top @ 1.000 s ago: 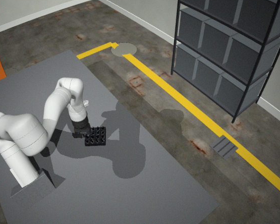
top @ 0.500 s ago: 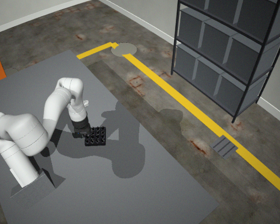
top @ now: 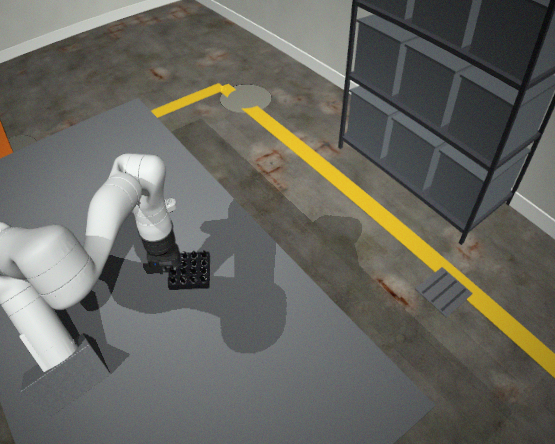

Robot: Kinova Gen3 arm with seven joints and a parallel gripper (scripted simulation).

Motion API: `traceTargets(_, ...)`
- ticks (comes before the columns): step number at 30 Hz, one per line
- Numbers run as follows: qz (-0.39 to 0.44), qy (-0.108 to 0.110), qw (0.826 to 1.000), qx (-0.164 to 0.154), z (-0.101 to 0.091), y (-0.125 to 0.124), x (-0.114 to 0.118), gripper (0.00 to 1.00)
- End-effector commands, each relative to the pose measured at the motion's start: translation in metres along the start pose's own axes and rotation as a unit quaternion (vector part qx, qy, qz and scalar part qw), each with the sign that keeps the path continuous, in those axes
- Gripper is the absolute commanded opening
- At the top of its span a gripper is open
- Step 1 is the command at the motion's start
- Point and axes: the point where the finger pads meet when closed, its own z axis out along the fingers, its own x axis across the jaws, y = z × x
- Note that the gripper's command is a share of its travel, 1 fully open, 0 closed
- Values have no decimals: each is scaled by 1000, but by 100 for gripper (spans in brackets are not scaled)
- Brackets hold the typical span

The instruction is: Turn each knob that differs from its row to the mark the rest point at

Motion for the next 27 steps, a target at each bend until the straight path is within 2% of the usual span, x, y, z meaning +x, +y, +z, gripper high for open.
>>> traceTargets(1, 0, 1, 1000, 0, -1, 0, 0, 46)
traceTargets(16, 0, 1, 1000, 0, 4, 0, 0, 46)
traceTargets(27, 0, 1, 1000, 0, 16, -1, 0, 46)
